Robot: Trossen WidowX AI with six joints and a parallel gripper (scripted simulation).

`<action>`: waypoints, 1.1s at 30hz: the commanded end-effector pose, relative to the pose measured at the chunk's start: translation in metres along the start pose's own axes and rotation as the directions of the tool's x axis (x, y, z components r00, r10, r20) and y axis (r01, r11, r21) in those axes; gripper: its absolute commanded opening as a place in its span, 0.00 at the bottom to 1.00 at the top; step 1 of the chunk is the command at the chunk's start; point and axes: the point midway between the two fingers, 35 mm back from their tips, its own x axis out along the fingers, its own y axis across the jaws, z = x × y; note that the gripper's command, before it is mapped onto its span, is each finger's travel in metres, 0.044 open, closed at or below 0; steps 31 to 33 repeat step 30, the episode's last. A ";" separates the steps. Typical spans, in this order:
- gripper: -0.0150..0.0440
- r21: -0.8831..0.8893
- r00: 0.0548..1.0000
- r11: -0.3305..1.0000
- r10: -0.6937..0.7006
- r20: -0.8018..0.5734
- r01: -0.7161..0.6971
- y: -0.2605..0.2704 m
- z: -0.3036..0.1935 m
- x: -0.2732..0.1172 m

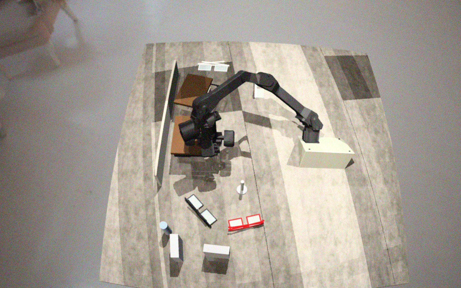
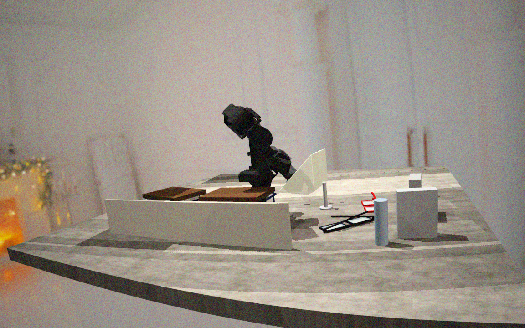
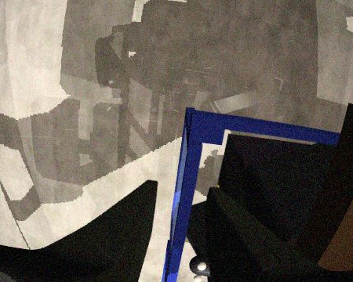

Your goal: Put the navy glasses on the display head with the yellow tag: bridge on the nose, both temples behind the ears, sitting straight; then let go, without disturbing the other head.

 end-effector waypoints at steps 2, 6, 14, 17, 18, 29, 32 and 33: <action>0.44 0.000 1.000 1.000 0.000 0.001 0.000 0.000 0.000 0.000; 0.44 -0.002 1.000 1.000 0.000 0.001 0.000 0.000 0.000 -0.010; 0.44 -0.006 1.000 1.000 0.000 0.001 0.000 0.002 0.000 -0.032; 0.44 -0.007 1.000 1.000 0.001 0.001 0.000 0.012 0.000 -0.035; 0.44 -0.007 1.000 1.000 0.001 0.001 -0.001 0.017 0.000 -0.036; 0.44 -0.009 1.000 1.000 0.003 0.002 -0.003 0.056 0.000 -0.048; 0.44 -0.009 1.000 1.000 0.003 0.002 -0.003 0.058 0.000 -0.049; 0.44 -0.009 1.000 1.000 0.003 0.002 -0.003 0.058 0.000 -0.049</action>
